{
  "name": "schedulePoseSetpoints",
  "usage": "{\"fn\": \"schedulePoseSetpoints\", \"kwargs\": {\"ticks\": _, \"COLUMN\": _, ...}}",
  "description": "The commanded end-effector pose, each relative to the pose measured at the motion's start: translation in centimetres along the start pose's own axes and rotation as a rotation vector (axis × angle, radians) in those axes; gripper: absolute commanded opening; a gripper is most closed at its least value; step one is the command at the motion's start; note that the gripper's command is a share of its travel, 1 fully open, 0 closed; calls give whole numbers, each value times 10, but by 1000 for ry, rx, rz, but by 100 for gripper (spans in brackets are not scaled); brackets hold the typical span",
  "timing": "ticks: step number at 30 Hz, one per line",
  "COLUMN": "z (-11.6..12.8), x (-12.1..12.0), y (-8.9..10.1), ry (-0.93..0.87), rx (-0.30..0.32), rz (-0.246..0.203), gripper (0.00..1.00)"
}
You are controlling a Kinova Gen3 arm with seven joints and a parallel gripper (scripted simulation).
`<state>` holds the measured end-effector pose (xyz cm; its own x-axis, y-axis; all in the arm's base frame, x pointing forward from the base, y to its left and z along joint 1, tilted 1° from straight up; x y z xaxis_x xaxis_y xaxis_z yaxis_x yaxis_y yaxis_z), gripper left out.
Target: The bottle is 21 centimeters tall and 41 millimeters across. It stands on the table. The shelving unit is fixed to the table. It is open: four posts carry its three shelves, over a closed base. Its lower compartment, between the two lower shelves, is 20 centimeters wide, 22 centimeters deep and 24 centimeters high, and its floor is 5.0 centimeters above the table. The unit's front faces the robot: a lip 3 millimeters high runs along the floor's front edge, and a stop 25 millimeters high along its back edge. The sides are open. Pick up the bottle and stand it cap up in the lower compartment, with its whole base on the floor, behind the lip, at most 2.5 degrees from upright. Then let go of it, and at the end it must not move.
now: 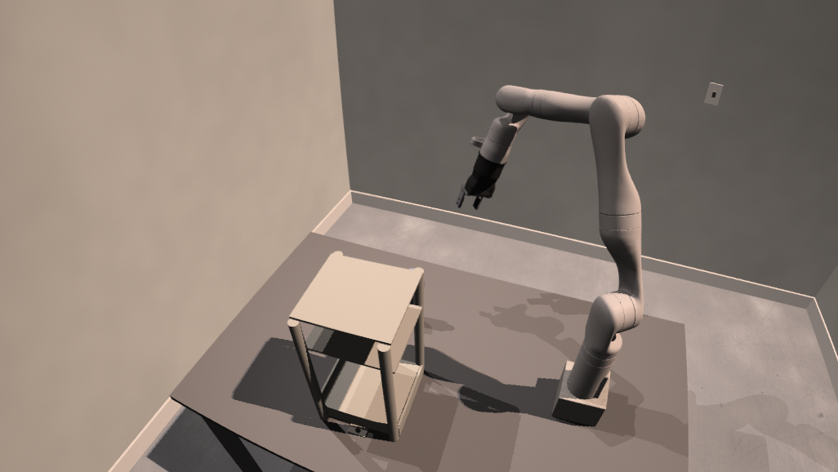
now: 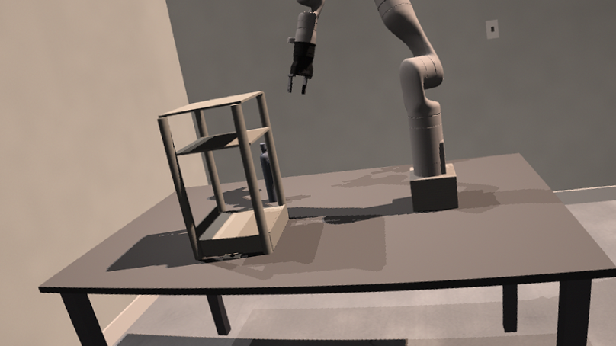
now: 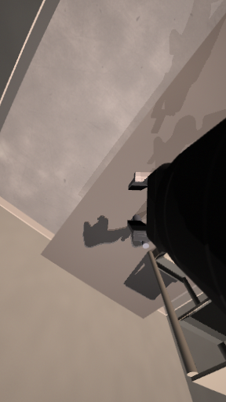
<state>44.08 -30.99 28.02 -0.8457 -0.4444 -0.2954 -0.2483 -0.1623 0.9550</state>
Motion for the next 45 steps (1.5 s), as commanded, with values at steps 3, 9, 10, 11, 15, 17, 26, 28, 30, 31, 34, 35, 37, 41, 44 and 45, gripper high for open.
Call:
{"fn": "schedulePoseSetpoints", "kwargs": {"ticks": 3, "z": 0, "x": -3, "y": -1, "ry": 5, "rx": -1, "rz": 0, "gripper": 100}}
{"fn": "schedulePoseSetpoints", "kwargs": {"ticks": 9, "z": 6, "x": -15, "y": -7, "ry": 77, "rx": -10, "rz": 23, "gripper": 100}}
{"fn": "schedulePoseSetpoints", "kwargs": {"ticks": 10, "z": 6, "x": -15, "y": -7, "ry": 77, "rx": -10, "rz": 23, "gripper": 100}}
{"fn": "schedulePoseSetpoints", "kwargs": {"ticks": 11, "z": 6, "x": -15, "y": -7, "ry": 77, "rx": -10, "rz": 23, "gripper": 100}}
{"fn": "schedulePoseSetpoints", "kwargs": {"ticks": 15, "z": 11, "x": -27, "y": -12, "ry": 148, "rx": -20, "rz": 46, "gripper": 100}}
{"fn": "schedulePoseSetpoints", "kwargs": {"ticks": 17, "z": 11, "x": -27, "y": -12, "ry": 148, "rx": -20, "rz": 46, "gripper": 100}}
{"fn": "schedulePoseSetpoints", "kwargs": {"ticks": 26, "z": 17, "x": -39, "y": -18, "ry": 215, "rx": -28, "rz": 68, "gripper": 100}}
{"fn": "schedulePoseSetpoints", "kwargs": {"ticks": 28, "z": 17, "x": -39, "y": -18, "ry": 215, "rx": -28, "rz": 68, "gripper": 100}}
{"fn": "schedulePoseSetpoints", "kwargs": {"ticks": 30, "z": 22, "x": -50, "y": -23, "ry": 281, "rx": -37, "rz": 88, "gripper": 100}}
{"fn": "schedulePoseSetpoints", "kwargs": {"ticks": 31, "z": 22, "x": -50, "y": -23, "ry": 281, "rx": -37, "rz": 88, "gripper": 100}}
{"fn": "schedulePoseSetpoints", "kwargs": {"ticks": 34, "z": 22, "x": -50, "y": -23, "ry": 281, "rx": -37, "rz": 88, "gripper": 100}}
{"fn": "schedulePoseSetpoints", "kwargs": {"ticks": 35, "z": 22, "x": -50, "y": -23, "ry": 281, "rx": -37, "rz": 88, "gripper": 100}}
{"fn": "schedulePoseSetpoints", "kwargs": {"ticks": 37, "z": 22, "x": -50, "y": -23, "ry": 281, "rx": -37, "rz": 88, "gripper": 100}}
{"fn": "schedulePoseSetpoints", "kwargs": {"ticks": 41, "z": 28, "x": -61, "y": -27, "ry": 344, "rx": -44, "rz": 108, "gripper": 100}}
{"fn": "schedulePoseSetpoints", "kwargs": {"ticks": 44, "z": 28, "x": -61, "y": -27, "ry": 344, "rx": -44, "rz": 108, "gripper": 100}}
{"fn": "schedulePoseSetpoints", "kwargs": {"ticks": 45, "z": 28, "x": -61, "y": -27, "ry": 344, "rx": -44, "rz": 108, "gripper": 100}}
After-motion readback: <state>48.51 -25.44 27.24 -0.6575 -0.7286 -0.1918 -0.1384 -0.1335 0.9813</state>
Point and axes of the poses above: the point where the finger pads meet when closed, its own y axis back along the fingers, its own x axis across the jaws, z = x × y, the point moved 1 cm from there along y, back along the fingers, and after that the axes turned 11 degrees about -y, right-handed, at the moved point
